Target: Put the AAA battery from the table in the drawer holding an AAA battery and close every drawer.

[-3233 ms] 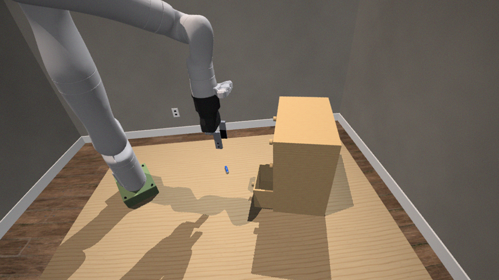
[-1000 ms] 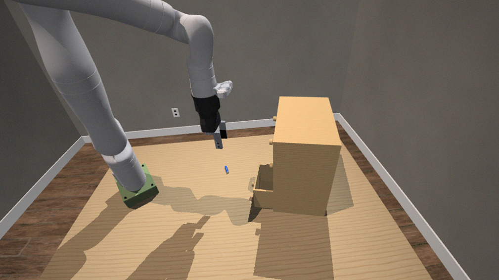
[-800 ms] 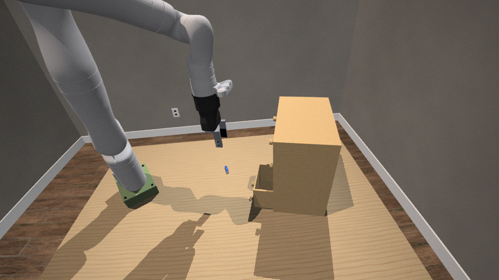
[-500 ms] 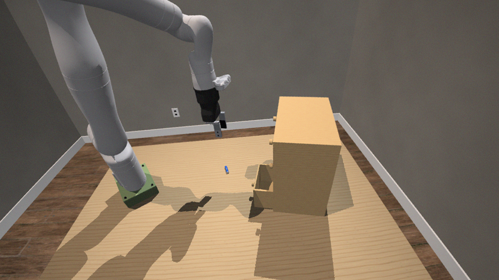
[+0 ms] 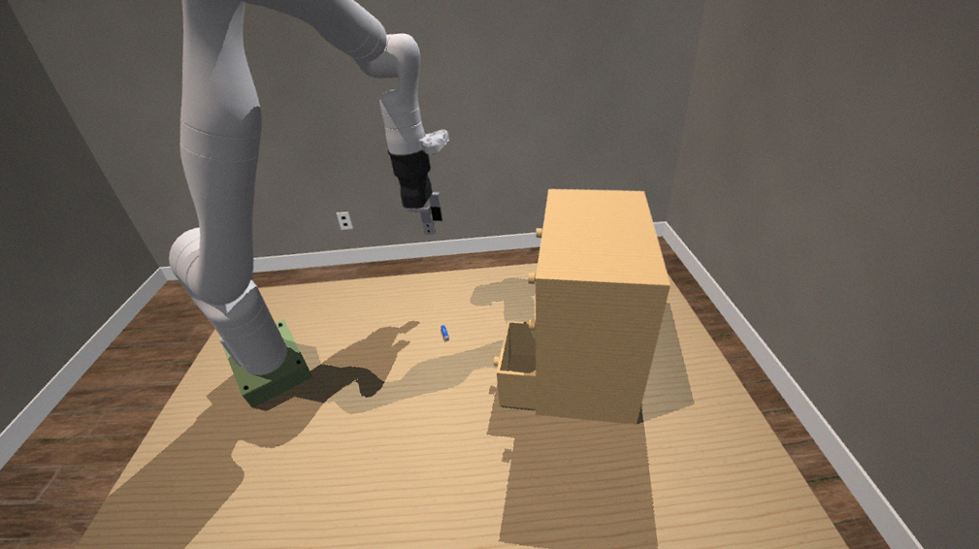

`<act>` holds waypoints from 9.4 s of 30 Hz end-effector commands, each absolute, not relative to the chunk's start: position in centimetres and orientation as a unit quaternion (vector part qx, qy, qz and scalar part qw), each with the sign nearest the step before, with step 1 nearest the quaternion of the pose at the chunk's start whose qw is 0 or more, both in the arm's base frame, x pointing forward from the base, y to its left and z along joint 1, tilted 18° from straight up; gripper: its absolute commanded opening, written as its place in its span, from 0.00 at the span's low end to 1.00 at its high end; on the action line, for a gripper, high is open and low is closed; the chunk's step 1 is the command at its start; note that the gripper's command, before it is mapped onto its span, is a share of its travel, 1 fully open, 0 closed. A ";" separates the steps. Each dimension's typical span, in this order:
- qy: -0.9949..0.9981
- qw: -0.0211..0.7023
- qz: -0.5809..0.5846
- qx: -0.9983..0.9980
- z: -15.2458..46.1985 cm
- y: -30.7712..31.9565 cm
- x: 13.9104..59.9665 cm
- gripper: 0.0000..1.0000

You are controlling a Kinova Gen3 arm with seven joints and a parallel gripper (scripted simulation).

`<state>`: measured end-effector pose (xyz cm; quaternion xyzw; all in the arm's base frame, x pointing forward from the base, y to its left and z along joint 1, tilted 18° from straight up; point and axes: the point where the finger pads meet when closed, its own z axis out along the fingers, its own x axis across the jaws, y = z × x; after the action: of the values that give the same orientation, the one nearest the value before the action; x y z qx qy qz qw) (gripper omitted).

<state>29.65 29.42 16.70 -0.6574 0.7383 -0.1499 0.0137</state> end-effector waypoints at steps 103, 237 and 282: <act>0.509 0.381 -0.545 -0.547 6.7 28.6 37.8 1.00; 0.509 0.381 -0.545 -0.547 6.7 28.6 37.8 0.67; 0.509 0.381 -0.545 -0.547 6.7 28.6 37.8 0.67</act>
<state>37.84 28.56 6.59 -0.5473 0.5086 -0.5450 0.3804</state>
